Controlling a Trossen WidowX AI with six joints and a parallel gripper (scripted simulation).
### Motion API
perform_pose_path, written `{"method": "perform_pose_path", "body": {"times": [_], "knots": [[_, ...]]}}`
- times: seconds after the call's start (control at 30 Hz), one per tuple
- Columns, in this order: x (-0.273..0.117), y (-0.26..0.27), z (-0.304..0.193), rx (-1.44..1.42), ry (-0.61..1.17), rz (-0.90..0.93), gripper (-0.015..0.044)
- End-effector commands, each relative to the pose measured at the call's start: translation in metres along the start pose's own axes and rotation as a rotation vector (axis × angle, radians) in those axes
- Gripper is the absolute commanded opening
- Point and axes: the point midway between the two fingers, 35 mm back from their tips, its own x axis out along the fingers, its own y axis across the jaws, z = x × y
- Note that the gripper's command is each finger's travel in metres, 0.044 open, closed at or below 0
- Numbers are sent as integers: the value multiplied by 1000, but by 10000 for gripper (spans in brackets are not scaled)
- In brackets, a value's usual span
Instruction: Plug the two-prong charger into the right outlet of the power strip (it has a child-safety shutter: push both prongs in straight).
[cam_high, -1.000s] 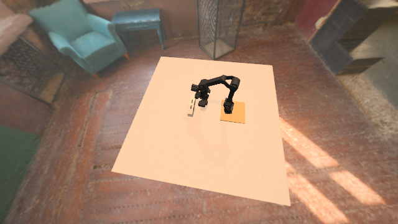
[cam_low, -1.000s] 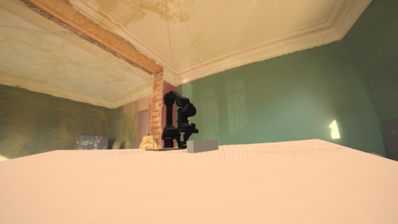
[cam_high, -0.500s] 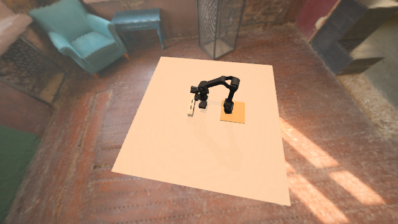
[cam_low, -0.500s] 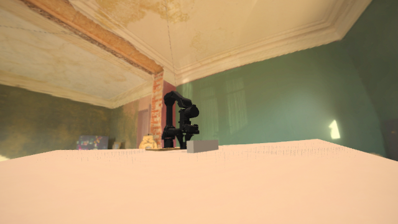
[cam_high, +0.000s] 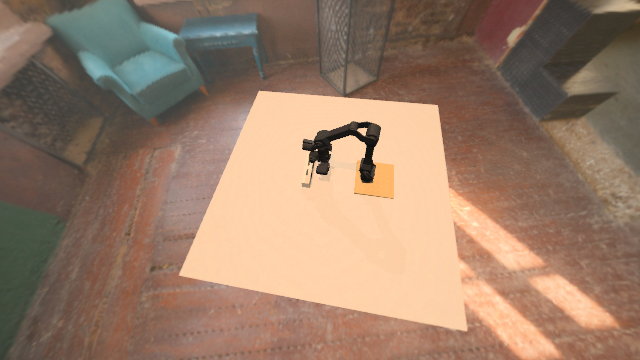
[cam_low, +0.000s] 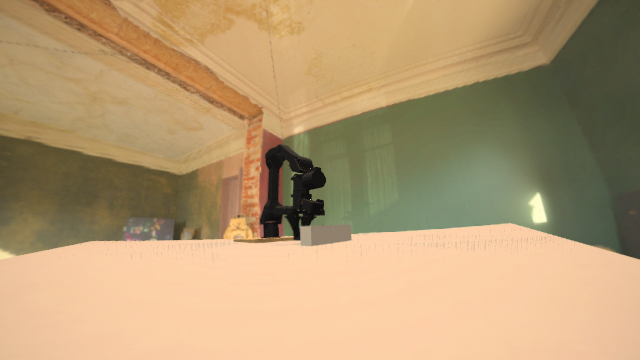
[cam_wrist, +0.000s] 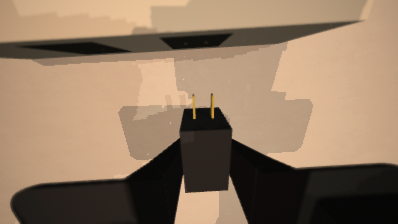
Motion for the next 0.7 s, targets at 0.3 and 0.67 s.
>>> {"method": "perform_pose_path", "body": {"times": [0.3,0.67], "knots": [[1,2,19,-29,1,-5,0],[2,2,21,-33,0,-5,0]]}}
